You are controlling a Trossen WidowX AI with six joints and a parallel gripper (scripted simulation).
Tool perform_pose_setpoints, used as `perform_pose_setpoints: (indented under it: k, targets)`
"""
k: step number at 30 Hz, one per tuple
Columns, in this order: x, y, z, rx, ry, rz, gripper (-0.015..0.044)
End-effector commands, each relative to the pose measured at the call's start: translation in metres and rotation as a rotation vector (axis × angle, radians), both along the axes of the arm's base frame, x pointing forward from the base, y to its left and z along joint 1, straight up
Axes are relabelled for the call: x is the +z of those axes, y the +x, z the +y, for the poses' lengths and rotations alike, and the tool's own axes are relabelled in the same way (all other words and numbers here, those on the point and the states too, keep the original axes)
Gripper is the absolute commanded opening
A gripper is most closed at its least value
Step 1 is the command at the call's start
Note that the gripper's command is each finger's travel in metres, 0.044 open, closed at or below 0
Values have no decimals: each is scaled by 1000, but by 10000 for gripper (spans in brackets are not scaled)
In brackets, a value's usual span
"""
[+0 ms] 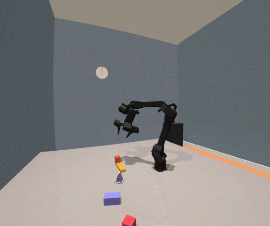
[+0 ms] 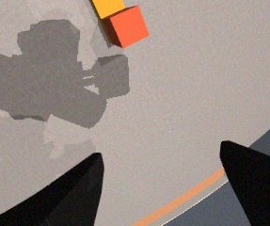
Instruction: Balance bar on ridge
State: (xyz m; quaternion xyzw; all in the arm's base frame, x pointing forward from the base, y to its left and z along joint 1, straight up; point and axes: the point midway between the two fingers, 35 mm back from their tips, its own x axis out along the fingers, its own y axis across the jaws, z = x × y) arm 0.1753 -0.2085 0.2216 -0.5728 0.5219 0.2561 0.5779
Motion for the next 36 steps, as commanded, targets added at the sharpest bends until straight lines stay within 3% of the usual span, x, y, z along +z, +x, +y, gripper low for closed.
perform_pose_setpoints:
  k: [1, 27, 36]
  targets:
    - [-10, 12, 11, 42, 48, 44, 315]
    - [-61, 57, 90, 310, 237, 352, 315]
    - [-79, 60, 90, 316, 239, 360, 315]
